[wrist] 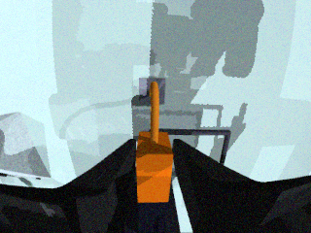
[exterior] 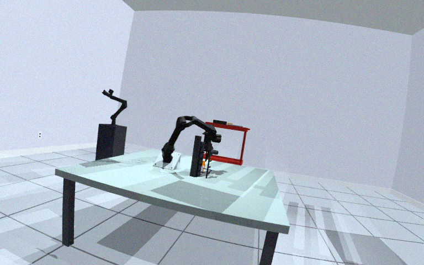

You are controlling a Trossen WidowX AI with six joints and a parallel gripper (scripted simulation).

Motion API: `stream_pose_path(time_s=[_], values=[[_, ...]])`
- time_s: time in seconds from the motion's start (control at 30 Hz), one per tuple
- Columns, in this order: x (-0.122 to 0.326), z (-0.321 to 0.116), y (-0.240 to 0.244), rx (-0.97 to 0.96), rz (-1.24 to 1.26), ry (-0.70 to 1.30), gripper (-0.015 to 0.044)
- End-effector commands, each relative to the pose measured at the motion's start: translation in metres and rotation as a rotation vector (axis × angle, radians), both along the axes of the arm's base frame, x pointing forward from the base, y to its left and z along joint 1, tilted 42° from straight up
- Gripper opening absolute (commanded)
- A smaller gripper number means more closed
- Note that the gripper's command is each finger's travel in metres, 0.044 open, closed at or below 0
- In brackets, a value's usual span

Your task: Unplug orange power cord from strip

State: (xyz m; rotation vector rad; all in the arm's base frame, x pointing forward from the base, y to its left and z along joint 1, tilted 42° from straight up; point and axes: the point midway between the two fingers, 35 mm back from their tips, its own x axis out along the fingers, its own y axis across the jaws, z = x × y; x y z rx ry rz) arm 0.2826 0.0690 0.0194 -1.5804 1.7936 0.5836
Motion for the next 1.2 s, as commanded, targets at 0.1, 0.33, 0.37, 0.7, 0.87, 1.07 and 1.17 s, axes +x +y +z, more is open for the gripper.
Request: stream_pose_path(time_s=[0.1,0.33,0.37,0.7,0.87,1.07,1.17], values=[[0.004,-0.009,0.022,0.045,0.02,-0.018,0.0053],[0.003,-0.007,0.014,0.043,0.02,-0.017,0.0236],[0.003,-0.007,0.014,0.043,0.02,-0.017,0.0262],[0.013,-0.031,0.059,0.047,0.021,-0.019,0.044],[0.014,-0.036,0.067,0.048,0.02,-0.019,0.044],[0.014,-0.036,0.067,0.048,0.02,-0.019,0.044],[0.014,-0.036,0.067,0.048,0.02,-0.019,0.044]])
